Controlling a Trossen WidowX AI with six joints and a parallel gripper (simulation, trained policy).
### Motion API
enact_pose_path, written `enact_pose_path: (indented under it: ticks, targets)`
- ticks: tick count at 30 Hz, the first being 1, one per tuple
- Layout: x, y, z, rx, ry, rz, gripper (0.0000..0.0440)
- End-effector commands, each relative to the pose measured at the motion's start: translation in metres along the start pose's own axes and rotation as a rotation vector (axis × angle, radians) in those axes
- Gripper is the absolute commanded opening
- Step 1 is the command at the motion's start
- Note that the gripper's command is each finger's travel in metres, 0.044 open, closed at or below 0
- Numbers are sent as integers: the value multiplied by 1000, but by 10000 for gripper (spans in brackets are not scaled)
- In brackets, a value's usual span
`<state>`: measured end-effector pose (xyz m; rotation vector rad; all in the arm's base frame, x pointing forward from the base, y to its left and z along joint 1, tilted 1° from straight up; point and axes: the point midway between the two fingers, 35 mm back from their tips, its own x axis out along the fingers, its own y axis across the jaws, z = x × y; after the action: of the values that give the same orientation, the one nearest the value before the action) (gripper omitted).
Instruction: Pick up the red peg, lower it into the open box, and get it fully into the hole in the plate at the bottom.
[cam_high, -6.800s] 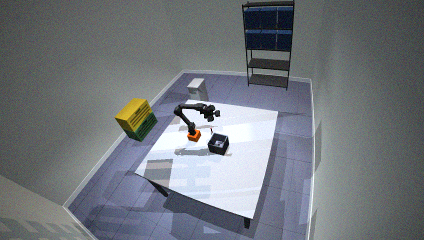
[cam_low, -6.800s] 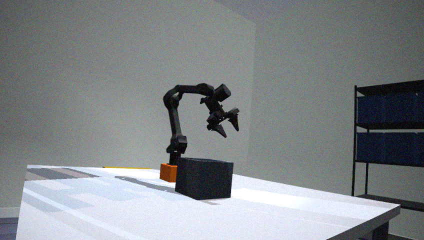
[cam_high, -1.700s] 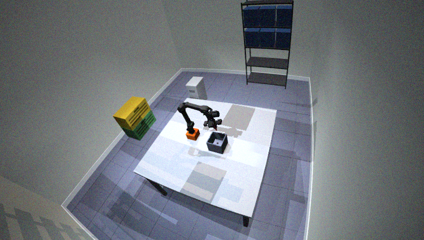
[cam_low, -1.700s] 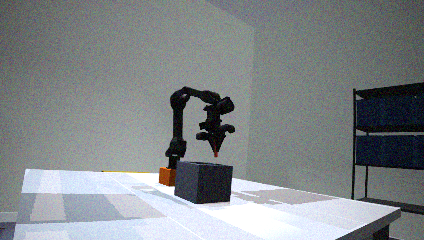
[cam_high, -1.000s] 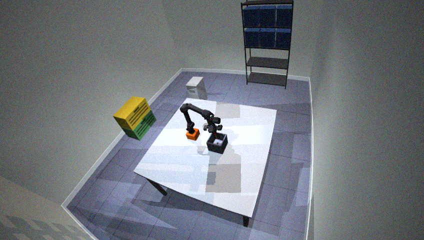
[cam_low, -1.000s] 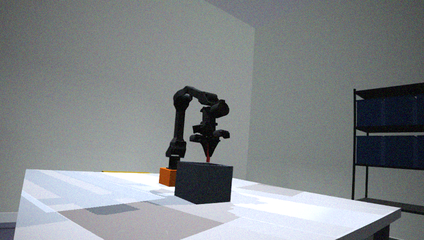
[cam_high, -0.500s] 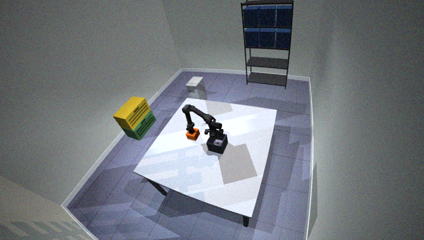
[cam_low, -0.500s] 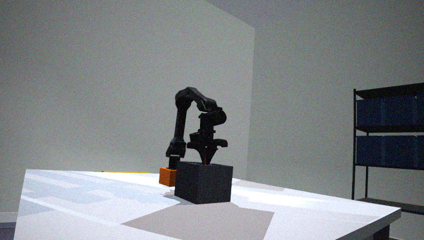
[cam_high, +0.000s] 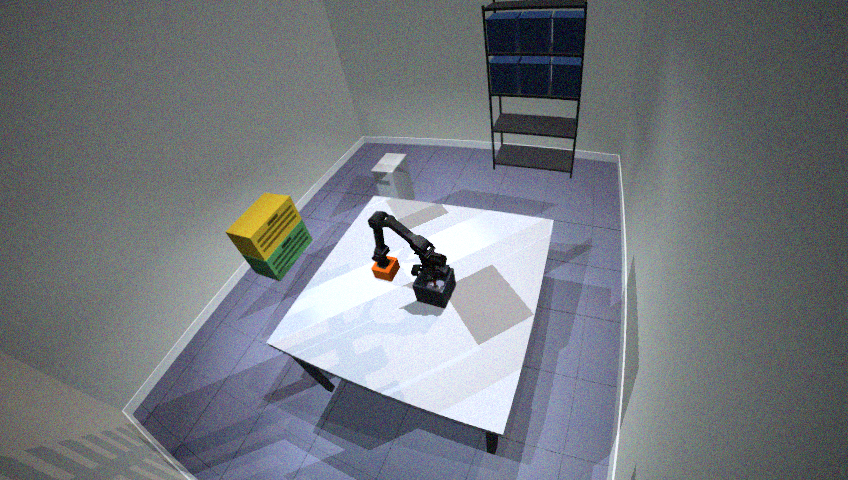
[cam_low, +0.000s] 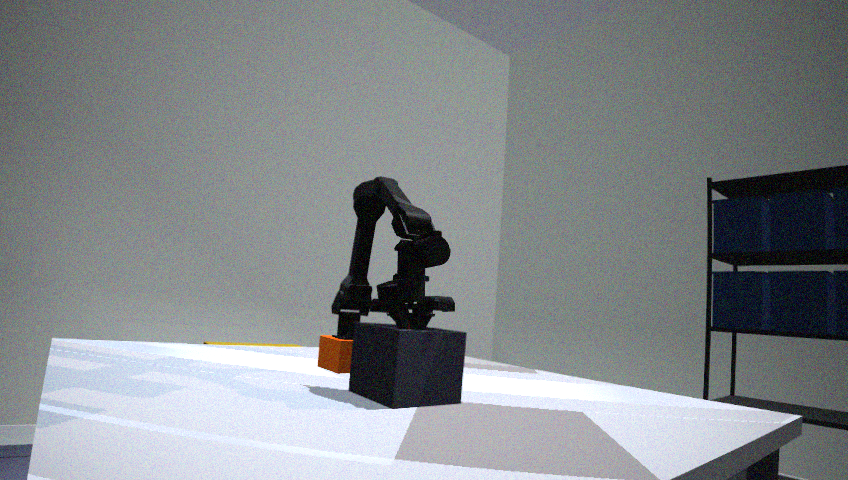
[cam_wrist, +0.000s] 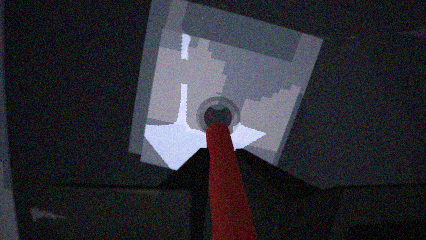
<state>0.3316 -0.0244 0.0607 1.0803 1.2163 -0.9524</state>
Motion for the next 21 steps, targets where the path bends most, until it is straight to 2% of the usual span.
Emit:
enact_pose_path:
  ticks: [1,6,12,18,21]
  targets:
    - [10,0,1,-12,7,-11,0]
    - [19,0,4,-29,2,-26,8]
    - [26,0,4,-49,15,-55,110]
    - [24,1,6,-50,46,-67,111]
    - [21,3,8,-42,77,-67,132]
